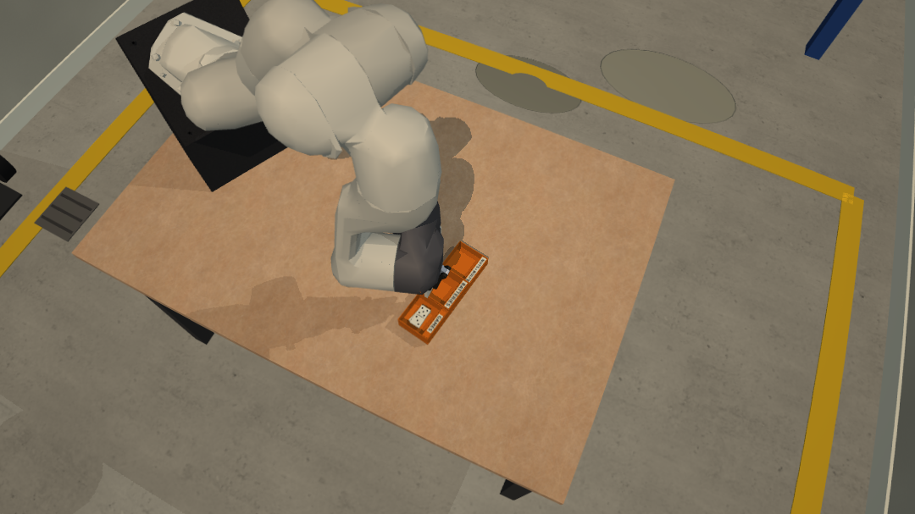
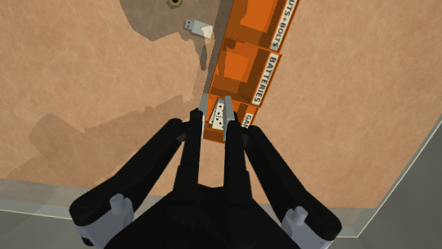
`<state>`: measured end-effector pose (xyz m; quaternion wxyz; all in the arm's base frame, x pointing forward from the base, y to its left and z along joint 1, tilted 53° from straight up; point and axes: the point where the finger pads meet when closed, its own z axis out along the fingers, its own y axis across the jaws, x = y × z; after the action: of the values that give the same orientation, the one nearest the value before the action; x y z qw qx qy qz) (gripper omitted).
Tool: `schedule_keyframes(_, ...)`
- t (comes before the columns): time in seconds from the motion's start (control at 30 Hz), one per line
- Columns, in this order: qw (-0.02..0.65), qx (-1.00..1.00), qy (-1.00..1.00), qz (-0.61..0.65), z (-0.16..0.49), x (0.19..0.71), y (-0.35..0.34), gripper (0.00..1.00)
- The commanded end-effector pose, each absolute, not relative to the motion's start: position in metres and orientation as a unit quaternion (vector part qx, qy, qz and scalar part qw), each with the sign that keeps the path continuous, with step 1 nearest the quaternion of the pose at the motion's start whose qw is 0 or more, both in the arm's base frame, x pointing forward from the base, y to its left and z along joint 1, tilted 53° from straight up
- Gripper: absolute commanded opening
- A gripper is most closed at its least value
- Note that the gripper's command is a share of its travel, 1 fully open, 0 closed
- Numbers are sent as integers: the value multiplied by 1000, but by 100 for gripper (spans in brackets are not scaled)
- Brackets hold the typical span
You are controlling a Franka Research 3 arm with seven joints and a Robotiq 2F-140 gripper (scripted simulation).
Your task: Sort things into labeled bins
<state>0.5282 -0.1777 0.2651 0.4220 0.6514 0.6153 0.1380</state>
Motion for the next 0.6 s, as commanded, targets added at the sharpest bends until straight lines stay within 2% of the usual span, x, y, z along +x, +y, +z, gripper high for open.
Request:
schedule_keyframes(0.0,437,602,661,100,251,528,-161,15)
schedule_keyframes(0.57,436,425,793,16,180,523,-58,15)
